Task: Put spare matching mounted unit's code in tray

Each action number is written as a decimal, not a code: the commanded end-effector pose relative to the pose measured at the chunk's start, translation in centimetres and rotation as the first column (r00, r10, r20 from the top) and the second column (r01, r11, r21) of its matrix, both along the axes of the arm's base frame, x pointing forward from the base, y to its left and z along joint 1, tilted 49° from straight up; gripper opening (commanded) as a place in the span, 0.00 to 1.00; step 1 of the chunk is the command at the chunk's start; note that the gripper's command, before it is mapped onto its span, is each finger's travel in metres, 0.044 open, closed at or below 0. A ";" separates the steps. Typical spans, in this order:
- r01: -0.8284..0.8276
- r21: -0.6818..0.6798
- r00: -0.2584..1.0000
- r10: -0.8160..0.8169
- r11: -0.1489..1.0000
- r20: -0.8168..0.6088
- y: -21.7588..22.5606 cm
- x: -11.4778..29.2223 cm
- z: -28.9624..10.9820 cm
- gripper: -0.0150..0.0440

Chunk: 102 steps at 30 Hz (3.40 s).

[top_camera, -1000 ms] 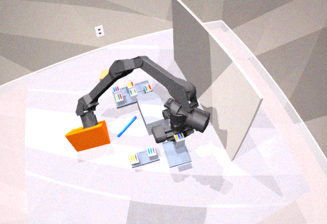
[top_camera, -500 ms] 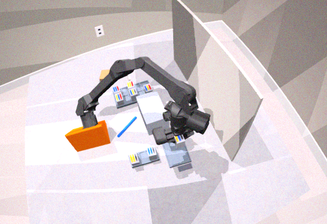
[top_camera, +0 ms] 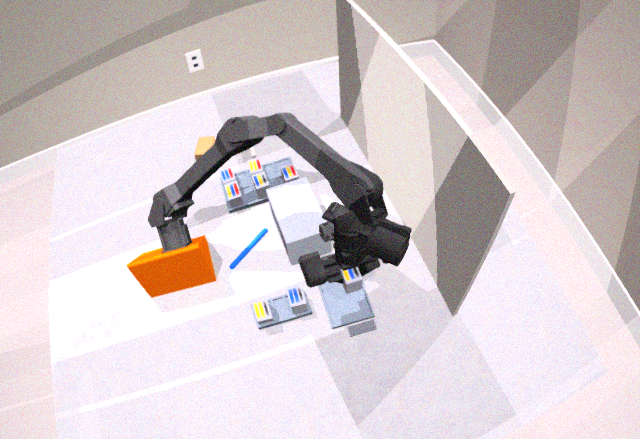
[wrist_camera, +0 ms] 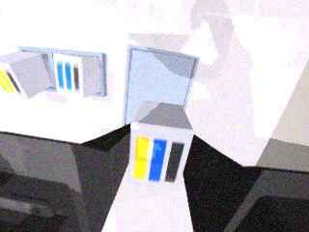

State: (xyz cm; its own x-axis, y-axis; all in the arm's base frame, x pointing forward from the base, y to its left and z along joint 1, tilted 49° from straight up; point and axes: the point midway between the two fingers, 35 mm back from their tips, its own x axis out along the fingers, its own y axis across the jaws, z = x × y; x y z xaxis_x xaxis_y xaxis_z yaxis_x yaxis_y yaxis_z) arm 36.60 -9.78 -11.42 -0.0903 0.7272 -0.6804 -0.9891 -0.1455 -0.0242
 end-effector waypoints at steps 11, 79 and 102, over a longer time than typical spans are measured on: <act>0.009 0.003 1.000 -0.009 1.000 -0.002 0.8 -0.1 -0.8 0.25; 0.008 0.010 1.000 -0.008 1.000 -0.003 5.1 -1.2 -4.3 0.25; 0.000 0.009 1.000 0.000 1.000 0.000 6.1 -1.5 -4.9 0.48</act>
State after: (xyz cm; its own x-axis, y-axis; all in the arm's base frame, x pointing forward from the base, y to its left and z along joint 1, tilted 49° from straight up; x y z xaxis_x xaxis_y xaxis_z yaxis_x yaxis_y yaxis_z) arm 35.11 -3.56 -16.36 -0.0926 0.7331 -0.6738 -0.9886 -0.1482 -0.0254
